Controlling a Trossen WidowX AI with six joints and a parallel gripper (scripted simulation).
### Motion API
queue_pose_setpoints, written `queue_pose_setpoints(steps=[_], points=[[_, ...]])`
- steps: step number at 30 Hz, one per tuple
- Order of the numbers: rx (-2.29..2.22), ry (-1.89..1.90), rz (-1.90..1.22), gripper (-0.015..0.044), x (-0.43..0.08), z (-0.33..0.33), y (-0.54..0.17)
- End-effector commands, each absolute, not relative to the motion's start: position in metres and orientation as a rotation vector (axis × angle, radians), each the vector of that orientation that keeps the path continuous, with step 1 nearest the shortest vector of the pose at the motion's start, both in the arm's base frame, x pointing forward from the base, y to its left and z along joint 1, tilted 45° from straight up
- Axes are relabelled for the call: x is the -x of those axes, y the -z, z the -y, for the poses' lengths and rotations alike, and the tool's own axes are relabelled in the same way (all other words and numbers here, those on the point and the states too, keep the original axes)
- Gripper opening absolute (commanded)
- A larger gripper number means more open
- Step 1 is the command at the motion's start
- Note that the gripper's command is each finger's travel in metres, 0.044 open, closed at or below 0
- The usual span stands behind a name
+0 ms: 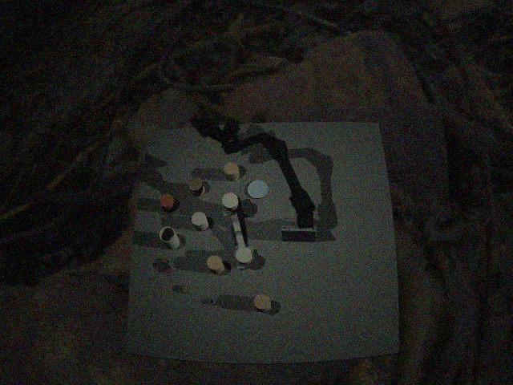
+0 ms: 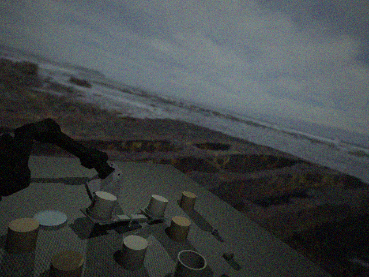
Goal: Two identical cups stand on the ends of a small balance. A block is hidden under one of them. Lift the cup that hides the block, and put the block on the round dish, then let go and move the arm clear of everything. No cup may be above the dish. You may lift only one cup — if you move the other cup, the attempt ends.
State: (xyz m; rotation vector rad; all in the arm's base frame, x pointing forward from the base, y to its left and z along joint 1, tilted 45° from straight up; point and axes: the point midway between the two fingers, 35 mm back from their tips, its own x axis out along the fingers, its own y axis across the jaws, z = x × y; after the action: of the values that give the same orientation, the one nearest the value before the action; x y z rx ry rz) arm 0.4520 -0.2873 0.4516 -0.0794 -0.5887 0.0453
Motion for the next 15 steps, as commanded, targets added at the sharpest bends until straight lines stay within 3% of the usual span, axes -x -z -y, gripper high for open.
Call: queue_pose_setpoints(steps=[1, 15], points=[[0.075, -0.045, 0.587, 0.0426, -0.453, 0.287, -0.451], [-0.228, 0.003, 0.384, 0.0440, -0.511, 0.211, -0.414]])
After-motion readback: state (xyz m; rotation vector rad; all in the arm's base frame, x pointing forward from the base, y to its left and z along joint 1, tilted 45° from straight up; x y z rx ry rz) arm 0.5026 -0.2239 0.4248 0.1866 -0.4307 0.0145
